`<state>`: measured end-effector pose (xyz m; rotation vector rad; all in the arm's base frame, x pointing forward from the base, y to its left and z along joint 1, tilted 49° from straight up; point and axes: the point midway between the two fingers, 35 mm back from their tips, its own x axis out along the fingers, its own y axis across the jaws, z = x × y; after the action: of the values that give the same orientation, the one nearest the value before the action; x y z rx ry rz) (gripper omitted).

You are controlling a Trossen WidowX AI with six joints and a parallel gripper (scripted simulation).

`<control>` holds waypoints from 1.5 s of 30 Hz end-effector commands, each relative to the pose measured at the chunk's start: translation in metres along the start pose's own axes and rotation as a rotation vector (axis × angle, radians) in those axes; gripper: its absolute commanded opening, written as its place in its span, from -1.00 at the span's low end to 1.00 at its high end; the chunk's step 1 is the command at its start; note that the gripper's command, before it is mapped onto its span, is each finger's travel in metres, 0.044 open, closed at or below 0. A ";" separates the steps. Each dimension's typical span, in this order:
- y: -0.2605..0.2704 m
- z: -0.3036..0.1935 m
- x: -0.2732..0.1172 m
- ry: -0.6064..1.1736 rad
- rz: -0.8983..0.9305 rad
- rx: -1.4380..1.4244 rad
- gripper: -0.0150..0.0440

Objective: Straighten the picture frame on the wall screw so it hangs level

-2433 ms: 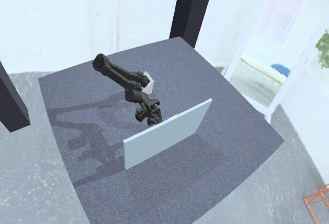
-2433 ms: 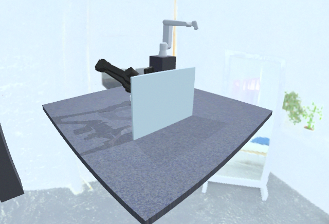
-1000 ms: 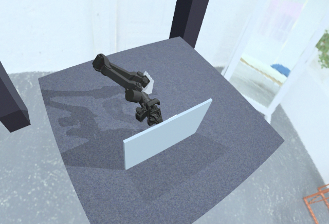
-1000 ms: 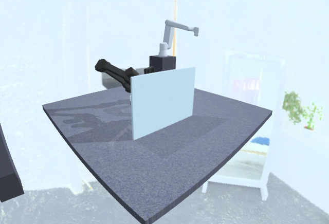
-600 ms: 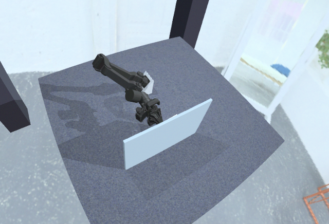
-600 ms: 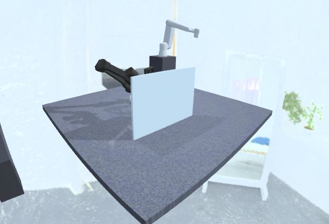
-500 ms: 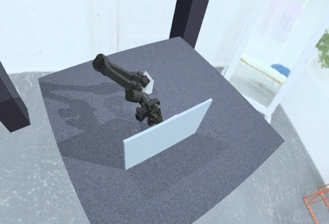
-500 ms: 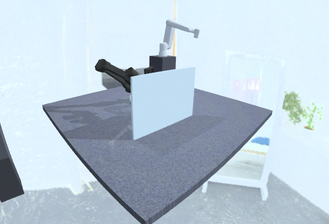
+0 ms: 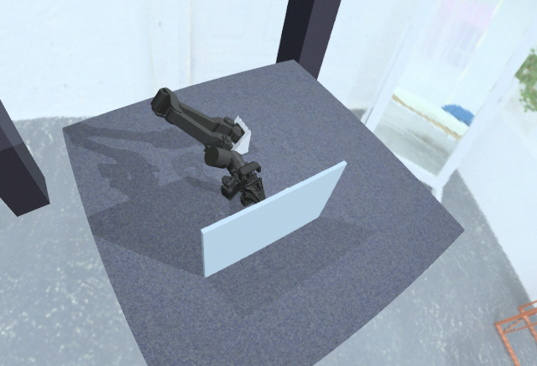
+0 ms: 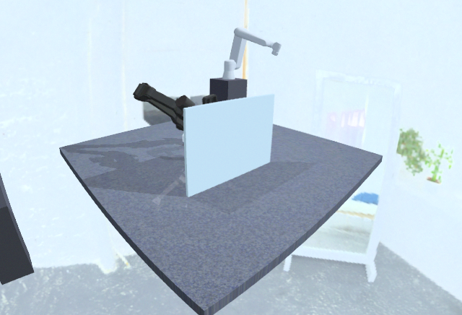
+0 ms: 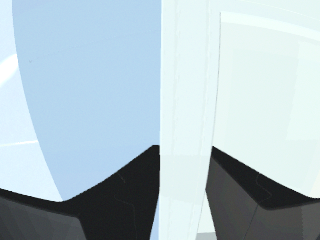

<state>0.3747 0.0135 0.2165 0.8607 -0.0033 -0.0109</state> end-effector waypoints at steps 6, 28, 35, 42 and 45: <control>-0.001 -0.001 0.000 0.007 0.012 -0.001 -0.49; -0.002 -0.001 0.000 0.004 0.004 -0.061 -0.49; -0.001 -0.001 0.000 0.004 0.004 -0.101 -0.49; 0.000 -0.001 0.000 0.003 0.004 -0.141 -0.49; 0.001 -0.001 0.000 0.003 0.004 -0.157 -0.49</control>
<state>0.3747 0.0150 0.2157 0.7240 -0.0005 -0.0015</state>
